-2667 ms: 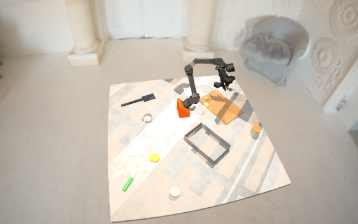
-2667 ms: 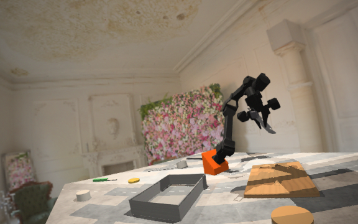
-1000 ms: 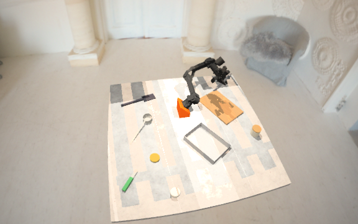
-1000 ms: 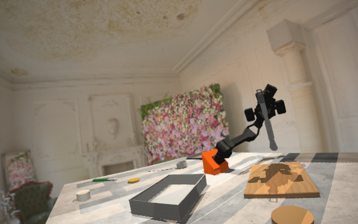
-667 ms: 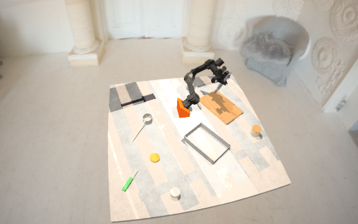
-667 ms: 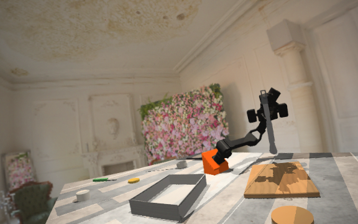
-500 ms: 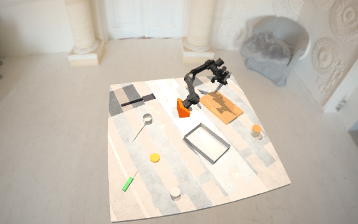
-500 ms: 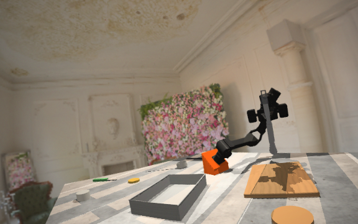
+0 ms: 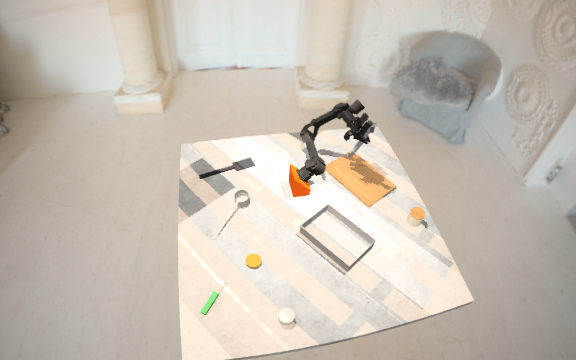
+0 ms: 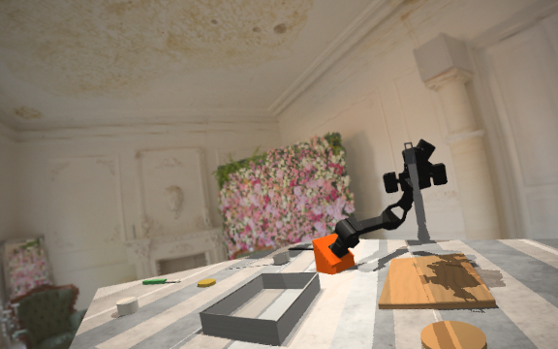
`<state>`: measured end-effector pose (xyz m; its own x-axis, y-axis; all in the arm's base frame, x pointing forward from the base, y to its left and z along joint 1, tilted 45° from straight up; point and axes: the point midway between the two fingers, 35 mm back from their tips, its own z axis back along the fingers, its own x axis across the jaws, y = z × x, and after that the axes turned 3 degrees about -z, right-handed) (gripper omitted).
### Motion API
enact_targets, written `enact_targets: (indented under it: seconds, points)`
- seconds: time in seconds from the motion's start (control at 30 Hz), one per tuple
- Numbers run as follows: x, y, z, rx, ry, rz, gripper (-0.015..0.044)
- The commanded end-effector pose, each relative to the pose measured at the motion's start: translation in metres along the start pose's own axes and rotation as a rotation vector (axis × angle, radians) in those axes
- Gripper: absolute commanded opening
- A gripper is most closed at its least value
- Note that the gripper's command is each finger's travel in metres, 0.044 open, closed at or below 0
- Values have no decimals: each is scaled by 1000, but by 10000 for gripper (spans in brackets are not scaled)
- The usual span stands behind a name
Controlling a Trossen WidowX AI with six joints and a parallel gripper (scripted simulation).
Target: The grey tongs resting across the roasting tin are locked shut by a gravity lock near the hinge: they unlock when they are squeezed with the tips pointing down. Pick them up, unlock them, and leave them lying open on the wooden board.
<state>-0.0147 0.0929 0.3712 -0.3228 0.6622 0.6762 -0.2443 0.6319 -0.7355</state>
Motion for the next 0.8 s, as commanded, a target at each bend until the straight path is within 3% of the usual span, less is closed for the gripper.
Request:
enact_targets:
  seconds: [0.0, 0.4, 0.77]
  points:
    - [1, 0, 0, -2, -4, 7, -150]
    - [0, -1, 0, 3, -6, 3, -150]
    - [-8, -12, -2, 108, -26, -71, -150]
